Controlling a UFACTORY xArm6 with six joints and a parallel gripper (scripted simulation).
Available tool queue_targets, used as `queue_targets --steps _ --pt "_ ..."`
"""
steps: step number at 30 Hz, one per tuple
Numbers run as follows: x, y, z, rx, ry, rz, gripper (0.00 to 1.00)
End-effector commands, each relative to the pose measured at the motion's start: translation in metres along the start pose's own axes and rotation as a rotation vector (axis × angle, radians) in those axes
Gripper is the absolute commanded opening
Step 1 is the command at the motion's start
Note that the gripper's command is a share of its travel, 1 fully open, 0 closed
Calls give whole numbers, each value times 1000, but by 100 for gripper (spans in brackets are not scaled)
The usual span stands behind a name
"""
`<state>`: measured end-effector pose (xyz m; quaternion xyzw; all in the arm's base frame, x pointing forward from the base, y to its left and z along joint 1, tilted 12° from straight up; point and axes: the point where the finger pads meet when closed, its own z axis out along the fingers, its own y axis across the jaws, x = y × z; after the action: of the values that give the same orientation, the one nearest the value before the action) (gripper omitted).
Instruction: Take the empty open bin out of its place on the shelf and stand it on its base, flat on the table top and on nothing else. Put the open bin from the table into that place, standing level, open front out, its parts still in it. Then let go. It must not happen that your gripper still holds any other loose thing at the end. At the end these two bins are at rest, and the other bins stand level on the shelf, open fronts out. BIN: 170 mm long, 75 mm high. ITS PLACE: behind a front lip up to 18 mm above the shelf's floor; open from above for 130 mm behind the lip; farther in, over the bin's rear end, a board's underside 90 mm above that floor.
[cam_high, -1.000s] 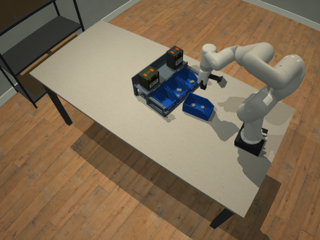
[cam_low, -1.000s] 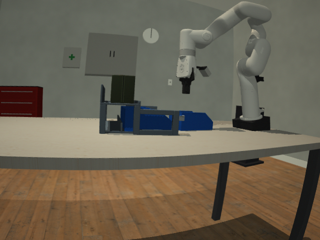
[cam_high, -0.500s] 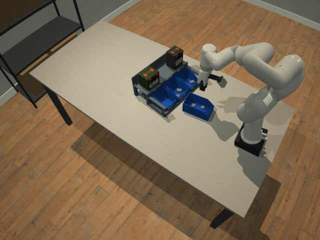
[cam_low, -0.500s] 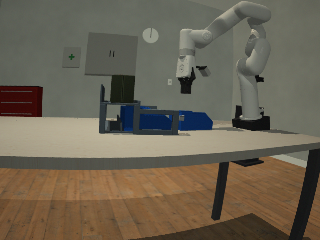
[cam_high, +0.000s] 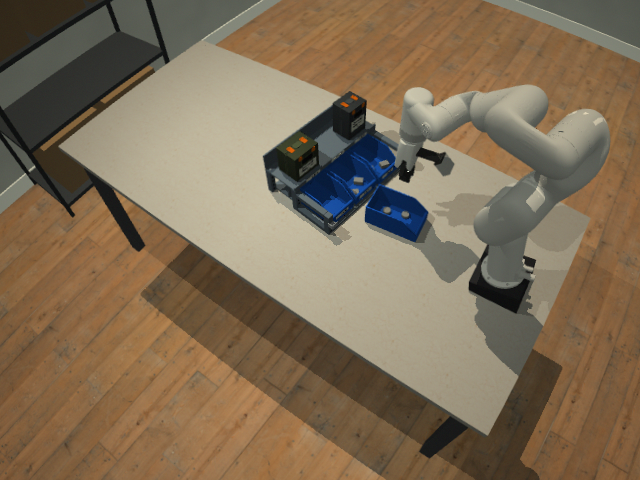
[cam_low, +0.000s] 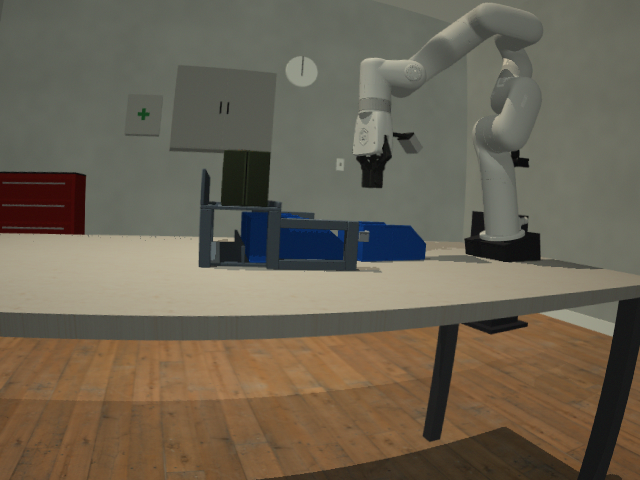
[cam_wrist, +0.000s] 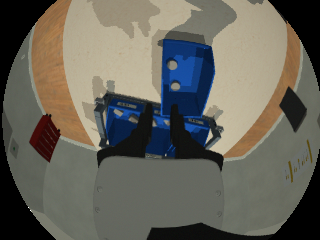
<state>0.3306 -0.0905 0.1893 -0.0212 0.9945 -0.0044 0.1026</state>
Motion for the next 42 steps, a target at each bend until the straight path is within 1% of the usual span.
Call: queue_targets --steps 1,15,27,42 --pt "-1 0 -1 1 -3 0 26" --pt "-1 0 0 1 -3 0 26" --pt "-1 0 10 1 -3 0 26" --pt "-1 -1 40 1 -3 0 26"
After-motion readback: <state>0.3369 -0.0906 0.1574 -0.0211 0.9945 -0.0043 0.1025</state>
